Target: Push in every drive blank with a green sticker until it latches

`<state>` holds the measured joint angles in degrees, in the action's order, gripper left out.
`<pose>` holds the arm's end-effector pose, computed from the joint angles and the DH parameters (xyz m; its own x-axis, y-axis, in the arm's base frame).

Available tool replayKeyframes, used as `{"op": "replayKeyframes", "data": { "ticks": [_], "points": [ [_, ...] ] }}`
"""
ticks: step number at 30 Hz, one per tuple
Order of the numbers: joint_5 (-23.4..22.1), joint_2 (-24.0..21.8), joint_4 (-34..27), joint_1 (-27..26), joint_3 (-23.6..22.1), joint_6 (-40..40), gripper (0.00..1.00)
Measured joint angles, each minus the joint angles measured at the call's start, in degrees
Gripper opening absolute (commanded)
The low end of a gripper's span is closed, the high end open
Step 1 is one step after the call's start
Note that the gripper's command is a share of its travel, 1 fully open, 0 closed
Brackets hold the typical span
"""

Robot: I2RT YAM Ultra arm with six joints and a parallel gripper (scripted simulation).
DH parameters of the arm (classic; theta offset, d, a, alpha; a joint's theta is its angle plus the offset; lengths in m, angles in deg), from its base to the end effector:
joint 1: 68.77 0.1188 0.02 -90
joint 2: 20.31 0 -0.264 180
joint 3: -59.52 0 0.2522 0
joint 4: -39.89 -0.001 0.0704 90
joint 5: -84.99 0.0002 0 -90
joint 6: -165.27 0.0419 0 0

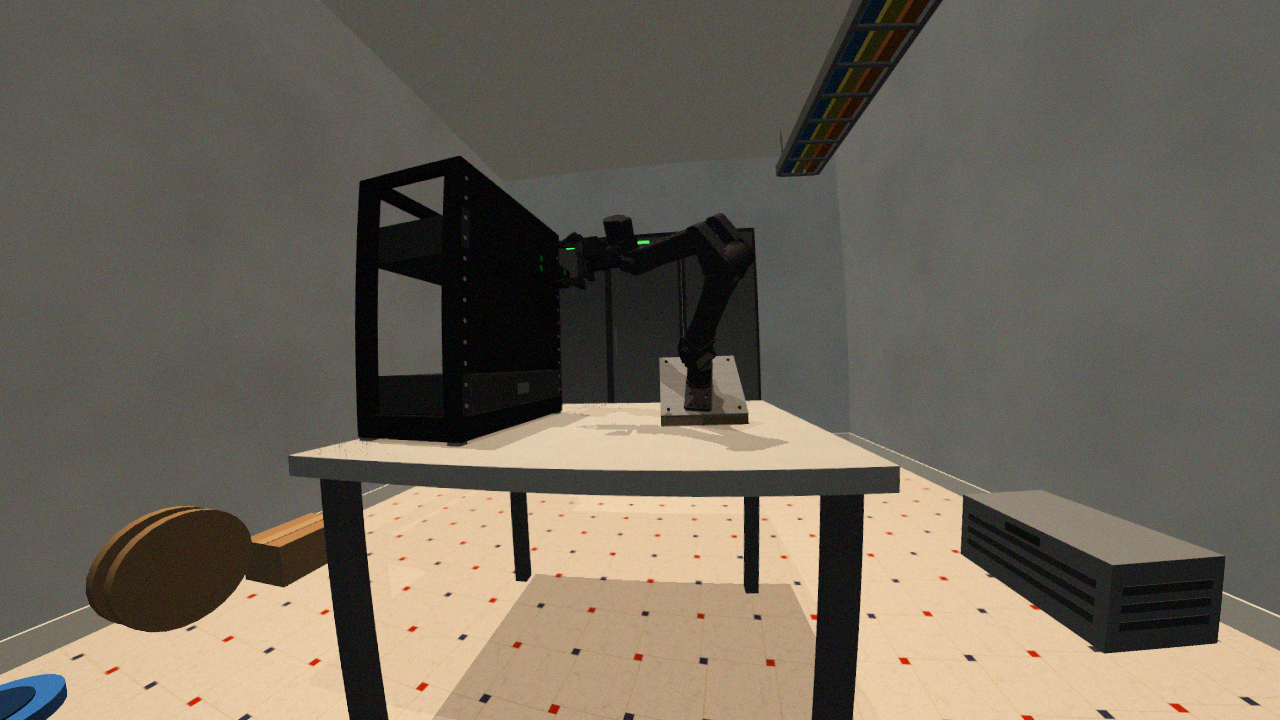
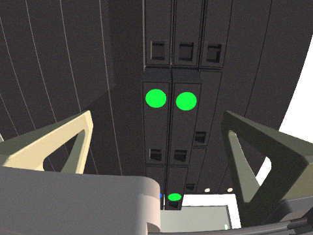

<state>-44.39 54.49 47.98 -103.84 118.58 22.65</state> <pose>0.2576 -0.1471 0.2913 -0.0101 -0.7434 -0.6688 -0.1294 0.6642 -0.7363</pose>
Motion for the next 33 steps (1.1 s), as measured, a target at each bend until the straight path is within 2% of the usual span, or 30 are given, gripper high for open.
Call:
{"op": "replayKeyframes", "data": {
  "ticks": [9, 33],
  "points": [
    [1.7, 0.02, -0.24, -0.02, 0.26, 0.2, 1.0],
    [1.99, 0.02, -0.37, -0.02, 0.26, 0.22, 1.0]
  ]
}}
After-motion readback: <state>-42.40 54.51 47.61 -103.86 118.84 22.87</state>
